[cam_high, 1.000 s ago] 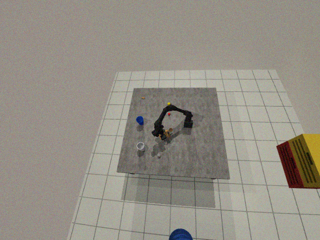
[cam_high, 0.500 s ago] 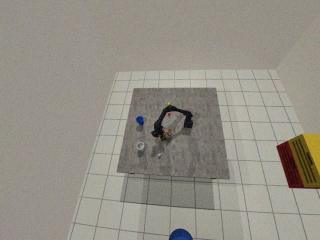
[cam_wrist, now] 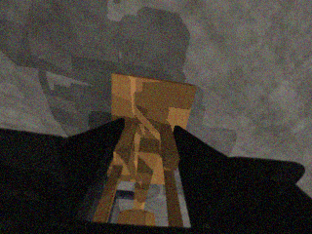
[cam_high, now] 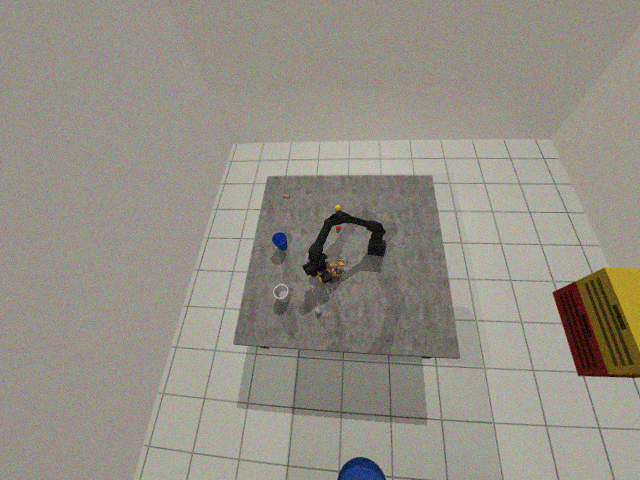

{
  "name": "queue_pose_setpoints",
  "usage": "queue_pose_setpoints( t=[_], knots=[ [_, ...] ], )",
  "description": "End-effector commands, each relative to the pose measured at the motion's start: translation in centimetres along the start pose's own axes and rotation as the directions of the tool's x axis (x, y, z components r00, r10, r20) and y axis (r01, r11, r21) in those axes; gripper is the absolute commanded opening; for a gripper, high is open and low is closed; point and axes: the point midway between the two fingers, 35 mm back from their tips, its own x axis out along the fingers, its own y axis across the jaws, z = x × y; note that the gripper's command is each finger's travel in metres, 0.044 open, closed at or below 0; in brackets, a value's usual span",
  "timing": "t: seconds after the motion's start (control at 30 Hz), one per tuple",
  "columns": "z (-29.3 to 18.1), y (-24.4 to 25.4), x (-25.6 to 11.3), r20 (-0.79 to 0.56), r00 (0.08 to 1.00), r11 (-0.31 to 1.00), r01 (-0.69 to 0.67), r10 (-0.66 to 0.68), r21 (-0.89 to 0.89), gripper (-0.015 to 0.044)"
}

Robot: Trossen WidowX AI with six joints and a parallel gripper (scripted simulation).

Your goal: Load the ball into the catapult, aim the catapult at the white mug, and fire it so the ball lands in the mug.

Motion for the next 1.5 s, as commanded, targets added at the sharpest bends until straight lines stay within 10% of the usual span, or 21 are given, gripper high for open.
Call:
queue_pose_setpoints(
  t=[0.0,0.3,0.87,1.03,1.47],
  knots=[
    [0.0,0.1,0.4,0.009,1.000,1.000,0.006,-0.006,-0.008,0.0000],
    [0.0,0.0,0.7,-0.001,1.000,1.000,0.000,0.000,0.000,0.0000],
    [0.2,0.0,-1.6,0.000,1.000,1.000,-0.002,0.002,-0.001,0.0440],
    [-0.1,0.2,-9.0,0.000,1.000,1.000,-0.005,0.005,-0.002,0.0440],
    [-0.4,0.2,-8.6,0.010,1.000,1.000,0.002,-0.002,-0.010,0.0440]
  ],
)
